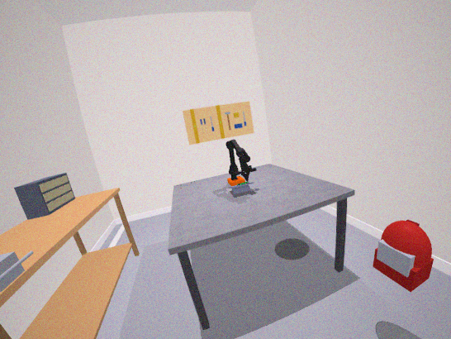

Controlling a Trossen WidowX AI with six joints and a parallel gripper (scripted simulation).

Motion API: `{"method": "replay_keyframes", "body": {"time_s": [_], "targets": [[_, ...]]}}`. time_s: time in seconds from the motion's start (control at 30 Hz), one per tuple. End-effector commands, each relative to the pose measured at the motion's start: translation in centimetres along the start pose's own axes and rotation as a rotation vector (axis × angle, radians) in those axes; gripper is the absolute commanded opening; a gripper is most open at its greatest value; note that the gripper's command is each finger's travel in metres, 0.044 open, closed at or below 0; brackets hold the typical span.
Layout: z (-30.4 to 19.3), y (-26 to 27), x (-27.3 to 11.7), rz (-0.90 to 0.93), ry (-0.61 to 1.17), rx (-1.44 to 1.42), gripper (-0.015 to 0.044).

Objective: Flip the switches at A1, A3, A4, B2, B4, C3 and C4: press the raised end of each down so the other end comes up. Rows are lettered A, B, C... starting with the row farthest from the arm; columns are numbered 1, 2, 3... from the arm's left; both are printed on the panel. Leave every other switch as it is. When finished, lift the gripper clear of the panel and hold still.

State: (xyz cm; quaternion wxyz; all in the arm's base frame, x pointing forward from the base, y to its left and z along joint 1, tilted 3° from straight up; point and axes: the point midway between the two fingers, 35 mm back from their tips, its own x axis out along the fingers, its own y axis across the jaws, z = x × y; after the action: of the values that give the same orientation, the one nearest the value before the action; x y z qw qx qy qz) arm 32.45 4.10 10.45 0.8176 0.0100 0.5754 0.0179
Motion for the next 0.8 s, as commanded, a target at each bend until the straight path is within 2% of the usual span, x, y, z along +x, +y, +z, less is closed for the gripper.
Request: {"method": "replay_keyframes", "body": {"time_s": [0.0,0.77], "targets": [[-0.04,-0.05,0.14,-0.003,0.000,0.005,0.0000],[-0.03,-0.06,0.44,-0.003,0.000,0.005,0.0000]]}}
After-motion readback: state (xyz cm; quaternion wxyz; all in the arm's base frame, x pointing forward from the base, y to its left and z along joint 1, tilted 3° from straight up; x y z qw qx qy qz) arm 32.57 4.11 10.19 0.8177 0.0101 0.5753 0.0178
